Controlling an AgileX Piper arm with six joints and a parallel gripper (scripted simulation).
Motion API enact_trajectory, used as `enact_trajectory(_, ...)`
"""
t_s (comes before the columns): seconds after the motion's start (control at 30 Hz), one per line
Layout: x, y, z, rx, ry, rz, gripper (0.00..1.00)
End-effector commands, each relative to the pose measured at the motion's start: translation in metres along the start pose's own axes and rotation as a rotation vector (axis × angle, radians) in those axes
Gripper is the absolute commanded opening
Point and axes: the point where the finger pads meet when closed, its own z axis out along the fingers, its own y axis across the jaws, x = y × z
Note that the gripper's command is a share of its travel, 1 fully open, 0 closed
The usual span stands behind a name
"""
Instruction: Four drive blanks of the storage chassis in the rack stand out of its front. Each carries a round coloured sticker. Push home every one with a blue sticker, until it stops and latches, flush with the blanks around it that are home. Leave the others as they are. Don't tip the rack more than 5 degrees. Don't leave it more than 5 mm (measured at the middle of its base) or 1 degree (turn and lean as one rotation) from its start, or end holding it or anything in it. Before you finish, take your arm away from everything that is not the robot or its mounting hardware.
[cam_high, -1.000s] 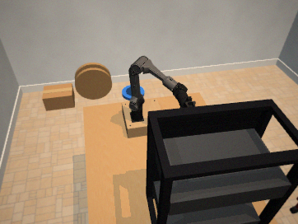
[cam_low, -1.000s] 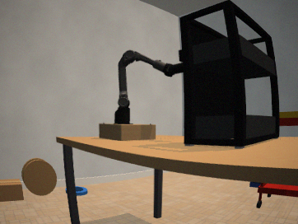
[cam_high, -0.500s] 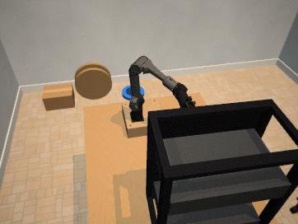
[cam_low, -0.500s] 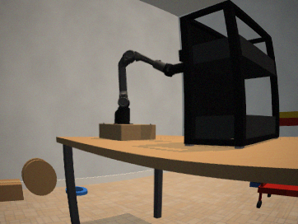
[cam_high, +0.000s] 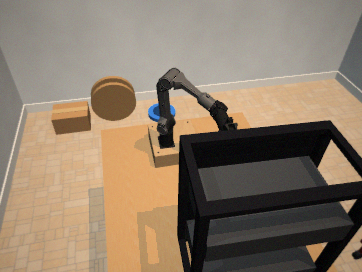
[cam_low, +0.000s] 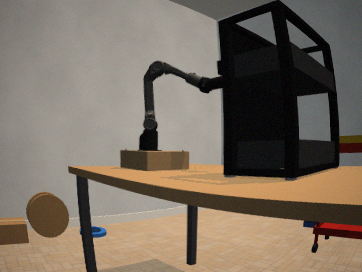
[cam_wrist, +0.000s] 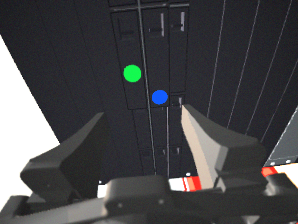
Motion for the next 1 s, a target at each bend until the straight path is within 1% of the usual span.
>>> enact_trajectory(0.0, 0.0, 0.001, 0.0, -0.002, 0.0, 0.0, 1.0)
enact_trajectory(0.37, 0.0, 0.001, 0.0, -0.002, 0.0, 0.0, 1.0)
enact_trajectory(0.53, -0.004, 0.001, 0.001, -0.002, 0.0, 0.0, 1.0)
enact_trajectory(0.67, -0.028, 0.001, 0.002, -0.002, 0.0, 0.0, 1.0)
enact_trajectory(0.87, -0.082, 0.002, 0.004, -0.002, 0.0, 0.0, 1.0)
enact_trajectory(0.97, -0.105, 0.003, 0.005, -0.002, 0.0, 0.0, 1.0)
